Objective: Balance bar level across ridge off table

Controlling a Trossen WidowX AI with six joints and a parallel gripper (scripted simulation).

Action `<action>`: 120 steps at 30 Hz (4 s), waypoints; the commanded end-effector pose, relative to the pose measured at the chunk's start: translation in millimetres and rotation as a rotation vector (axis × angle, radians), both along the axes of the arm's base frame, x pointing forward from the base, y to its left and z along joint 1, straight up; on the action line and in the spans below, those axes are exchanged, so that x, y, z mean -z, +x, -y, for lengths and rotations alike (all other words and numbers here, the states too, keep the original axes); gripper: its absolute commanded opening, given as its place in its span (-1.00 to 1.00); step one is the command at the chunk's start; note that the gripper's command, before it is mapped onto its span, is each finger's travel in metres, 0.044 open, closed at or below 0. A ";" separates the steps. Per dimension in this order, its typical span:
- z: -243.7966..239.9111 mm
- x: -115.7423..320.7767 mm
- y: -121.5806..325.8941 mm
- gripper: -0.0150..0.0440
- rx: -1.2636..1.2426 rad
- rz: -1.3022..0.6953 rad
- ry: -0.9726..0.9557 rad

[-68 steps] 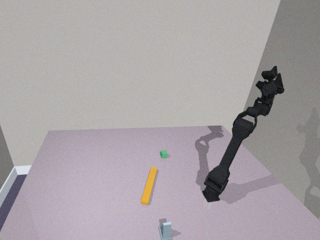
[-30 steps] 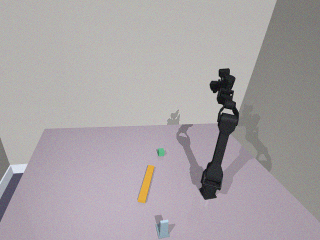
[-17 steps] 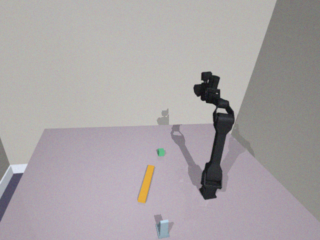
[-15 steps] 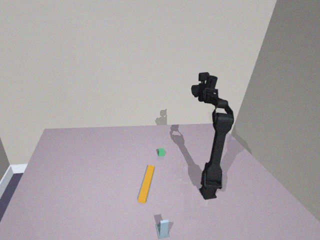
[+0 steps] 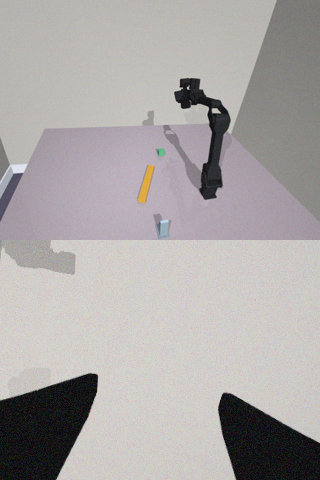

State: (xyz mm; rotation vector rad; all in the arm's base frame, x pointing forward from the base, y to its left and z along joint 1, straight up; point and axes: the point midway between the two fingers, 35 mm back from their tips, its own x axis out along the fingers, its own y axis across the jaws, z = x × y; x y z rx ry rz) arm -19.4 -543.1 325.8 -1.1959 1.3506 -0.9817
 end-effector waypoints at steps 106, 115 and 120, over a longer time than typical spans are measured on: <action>-407.3 269.8 290.7 0.58 -0.835 -0.716 1.220; -407.3 277.1 290.7 0.58 -0.835 -0.716 1.220; -407.3 277.1 290.7 0.58 -0.835 -0.716 1.220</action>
